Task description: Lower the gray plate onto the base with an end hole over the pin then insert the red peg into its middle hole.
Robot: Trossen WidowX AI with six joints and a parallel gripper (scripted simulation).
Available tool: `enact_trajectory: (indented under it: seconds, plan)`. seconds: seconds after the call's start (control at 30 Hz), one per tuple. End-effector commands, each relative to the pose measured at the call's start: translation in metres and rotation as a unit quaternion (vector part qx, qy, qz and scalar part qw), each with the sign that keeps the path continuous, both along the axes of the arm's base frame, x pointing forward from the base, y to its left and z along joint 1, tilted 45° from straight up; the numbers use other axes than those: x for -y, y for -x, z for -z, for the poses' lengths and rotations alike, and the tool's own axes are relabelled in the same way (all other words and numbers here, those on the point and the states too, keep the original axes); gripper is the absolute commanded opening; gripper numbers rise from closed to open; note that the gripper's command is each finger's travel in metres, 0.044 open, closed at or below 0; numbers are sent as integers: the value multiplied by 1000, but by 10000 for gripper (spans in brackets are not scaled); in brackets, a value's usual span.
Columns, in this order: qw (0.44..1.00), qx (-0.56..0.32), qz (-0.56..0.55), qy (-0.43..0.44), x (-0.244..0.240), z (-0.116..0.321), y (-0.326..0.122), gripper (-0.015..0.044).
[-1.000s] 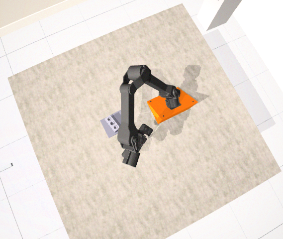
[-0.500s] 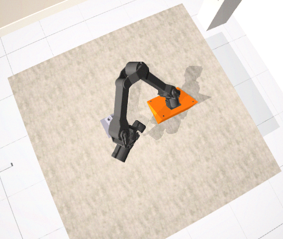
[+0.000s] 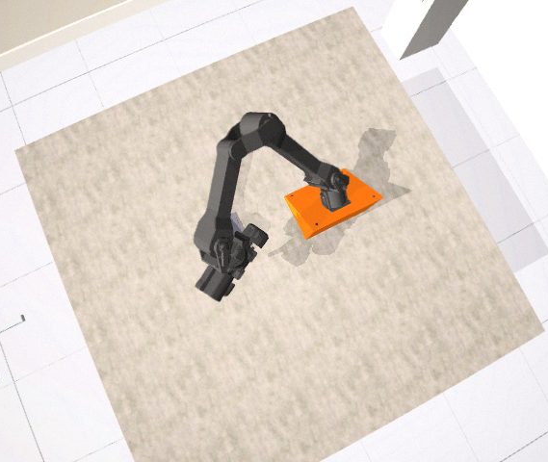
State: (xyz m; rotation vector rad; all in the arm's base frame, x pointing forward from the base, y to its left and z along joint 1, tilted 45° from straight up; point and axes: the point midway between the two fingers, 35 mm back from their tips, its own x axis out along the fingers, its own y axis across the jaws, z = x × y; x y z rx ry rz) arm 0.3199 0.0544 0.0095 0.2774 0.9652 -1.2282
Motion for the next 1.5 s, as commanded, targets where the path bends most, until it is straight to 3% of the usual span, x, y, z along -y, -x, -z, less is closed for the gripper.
enact_trajectory:
  seconds: [0.0, 1.47]
  plan:
    - [1000, 0, -1, 1, 6, -6, -5, 0]
    - [1000, 2, 0, 24, 76, -70, -36, 0]
